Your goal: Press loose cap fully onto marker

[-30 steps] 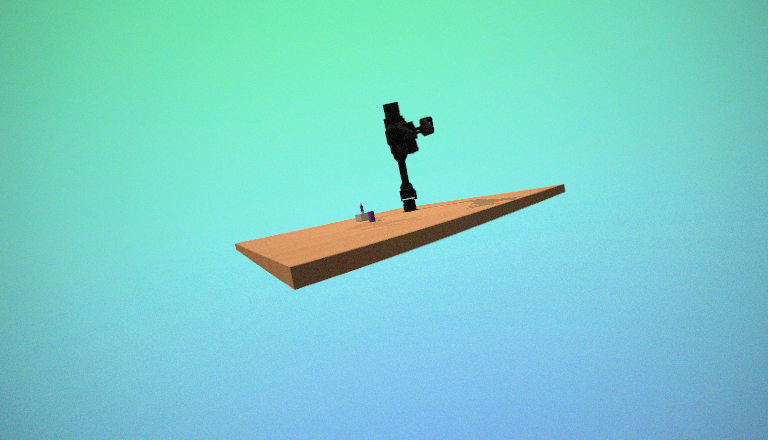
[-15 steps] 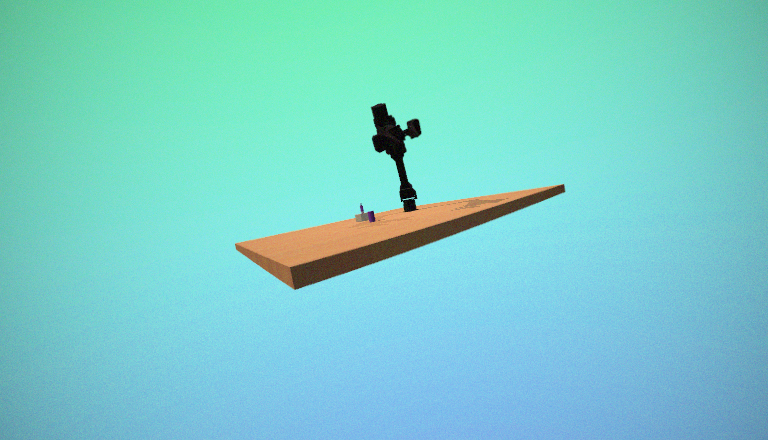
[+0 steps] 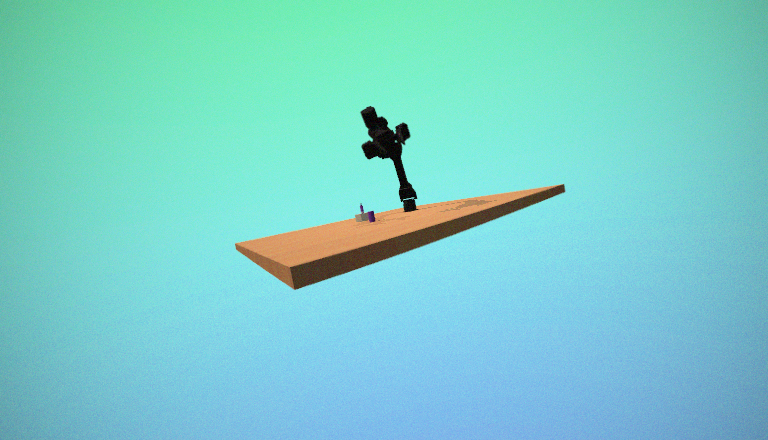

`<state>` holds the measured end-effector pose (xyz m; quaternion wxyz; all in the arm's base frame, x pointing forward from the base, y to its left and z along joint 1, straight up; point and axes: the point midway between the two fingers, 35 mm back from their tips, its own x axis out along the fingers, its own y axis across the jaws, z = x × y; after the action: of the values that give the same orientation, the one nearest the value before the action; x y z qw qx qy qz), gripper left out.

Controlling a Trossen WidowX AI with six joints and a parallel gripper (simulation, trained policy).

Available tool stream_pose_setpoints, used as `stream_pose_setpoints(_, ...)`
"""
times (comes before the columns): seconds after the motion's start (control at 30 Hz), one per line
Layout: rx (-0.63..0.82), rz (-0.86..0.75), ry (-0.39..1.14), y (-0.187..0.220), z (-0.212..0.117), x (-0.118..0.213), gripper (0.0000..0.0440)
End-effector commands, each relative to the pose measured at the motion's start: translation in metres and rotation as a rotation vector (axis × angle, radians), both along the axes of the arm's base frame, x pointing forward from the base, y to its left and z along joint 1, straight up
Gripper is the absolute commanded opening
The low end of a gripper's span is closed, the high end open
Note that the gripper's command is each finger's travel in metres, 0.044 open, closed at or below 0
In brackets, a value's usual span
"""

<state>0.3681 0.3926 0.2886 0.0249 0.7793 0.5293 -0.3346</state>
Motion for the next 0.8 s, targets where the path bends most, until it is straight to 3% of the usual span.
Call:
stream_pose_setpoints(0.0, -0.027, -0.021, 0.02, -0.012, -0.004, 0.002, 0.033)
stream_pose_setpoints(0.77, -0.206, -0.185, 0.207, -0.095, -0.03, 0.007, 0.0327)
